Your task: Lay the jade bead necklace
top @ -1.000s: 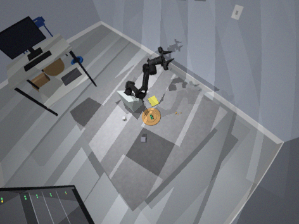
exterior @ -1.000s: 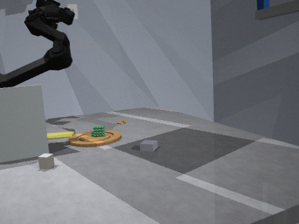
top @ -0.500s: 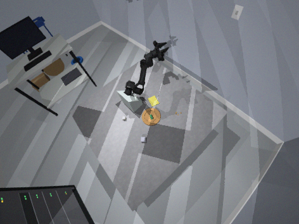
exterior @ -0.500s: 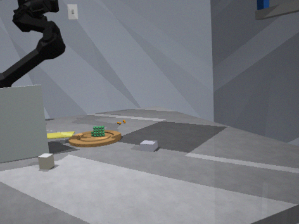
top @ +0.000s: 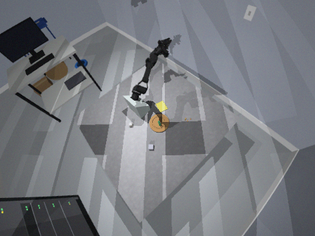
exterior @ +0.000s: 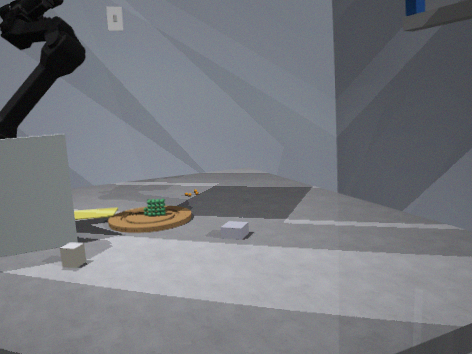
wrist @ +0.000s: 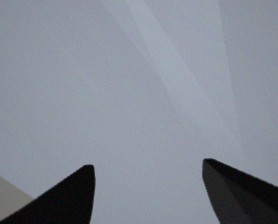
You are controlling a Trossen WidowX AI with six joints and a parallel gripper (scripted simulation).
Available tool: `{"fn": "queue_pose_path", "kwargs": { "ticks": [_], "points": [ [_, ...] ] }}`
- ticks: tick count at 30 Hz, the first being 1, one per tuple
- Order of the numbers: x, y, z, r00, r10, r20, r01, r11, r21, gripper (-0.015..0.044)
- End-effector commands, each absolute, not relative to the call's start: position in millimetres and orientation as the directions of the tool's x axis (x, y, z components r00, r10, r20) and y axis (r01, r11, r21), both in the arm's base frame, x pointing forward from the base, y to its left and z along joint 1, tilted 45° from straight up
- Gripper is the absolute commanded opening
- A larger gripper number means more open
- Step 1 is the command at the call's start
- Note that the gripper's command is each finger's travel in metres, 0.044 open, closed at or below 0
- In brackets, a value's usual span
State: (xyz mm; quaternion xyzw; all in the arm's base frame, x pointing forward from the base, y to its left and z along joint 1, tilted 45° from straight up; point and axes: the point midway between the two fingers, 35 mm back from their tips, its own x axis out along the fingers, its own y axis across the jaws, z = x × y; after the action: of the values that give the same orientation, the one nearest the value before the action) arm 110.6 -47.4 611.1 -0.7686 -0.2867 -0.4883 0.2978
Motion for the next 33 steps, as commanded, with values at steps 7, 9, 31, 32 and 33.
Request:
{"fn": "queue_pose_path", "kwargs": {
  "ticks": [7, 9, 31, 32, 33],
  "points": [
    [59, -8, 626, 0.231, 0.215, 0.949, 0.57, -0.82, 0.047, 0.025],
    [51, 0, 627, 0.214, 0.231, 0.949, 0.534, -0.841, 0.085, 0.025],
    [4, 118, 617, 0.091, 0.47, 0.878, 0.069, -0.883, 0.465, 0.025],
    [3, 124, 615, 0.088, 0.483, 0.871, 0.048, -0.876, 0.48, 0.025],
    [3, 129, 614, 0.086, 0.496, 0.864, 0.027, -0.868, 0.496, 0.025]
  ]
}}
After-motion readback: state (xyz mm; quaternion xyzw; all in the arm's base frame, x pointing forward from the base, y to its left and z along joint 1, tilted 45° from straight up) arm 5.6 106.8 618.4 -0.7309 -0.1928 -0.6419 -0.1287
